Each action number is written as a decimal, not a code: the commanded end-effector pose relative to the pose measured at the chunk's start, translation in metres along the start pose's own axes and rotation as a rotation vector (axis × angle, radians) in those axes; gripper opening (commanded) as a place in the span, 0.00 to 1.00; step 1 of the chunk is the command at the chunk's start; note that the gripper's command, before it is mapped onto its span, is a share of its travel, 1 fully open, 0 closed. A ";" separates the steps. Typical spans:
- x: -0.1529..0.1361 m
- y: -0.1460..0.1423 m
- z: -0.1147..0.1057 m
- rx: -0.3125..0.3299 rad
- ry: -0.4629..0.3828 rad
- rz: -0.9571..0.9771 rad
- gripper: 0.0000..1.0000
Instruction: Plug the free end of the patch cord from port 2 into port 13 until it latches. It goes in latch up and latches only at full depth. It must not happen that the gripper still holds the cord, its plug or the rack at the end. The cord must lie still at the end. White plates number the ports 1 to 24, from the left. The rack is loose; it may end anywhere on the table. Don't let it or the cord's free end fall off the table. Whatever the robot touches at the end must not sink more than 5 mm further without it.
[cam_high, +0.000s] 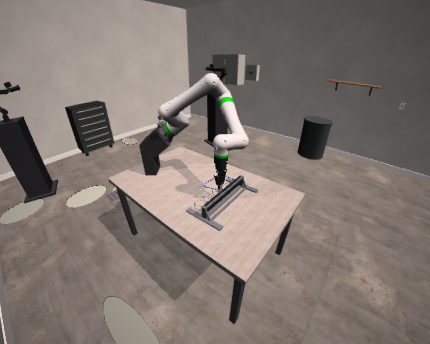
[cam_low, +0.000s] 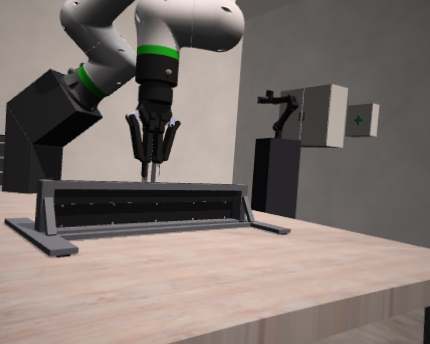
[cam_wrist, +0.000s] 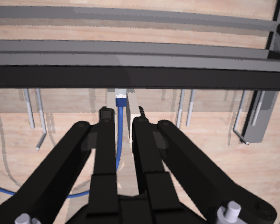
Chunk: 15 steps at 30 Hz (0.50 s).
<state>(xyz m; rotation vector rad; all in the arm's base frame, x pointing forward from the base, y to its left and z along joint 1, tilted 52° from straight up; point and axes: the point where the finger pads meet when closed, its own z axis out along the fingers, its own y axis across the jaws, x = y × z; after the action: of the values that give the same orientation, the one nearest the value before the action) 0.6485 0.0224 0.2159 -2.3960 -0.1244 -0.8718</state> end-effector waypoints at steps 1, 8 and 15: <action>0.000 0.000 0.000 0.000 0.001 0.000 0.00; 0.001 0.000 0.000 0.000 0.001 0.000 0.00; 0.002 0.000 0.000 0.000 0.004 0.000 0.00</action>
<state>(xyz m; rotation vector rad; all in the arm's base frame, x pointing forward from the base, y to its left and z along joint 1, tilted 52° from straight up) 0.6493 0.0223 0.2165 -2.3949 -0.1234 -0.8747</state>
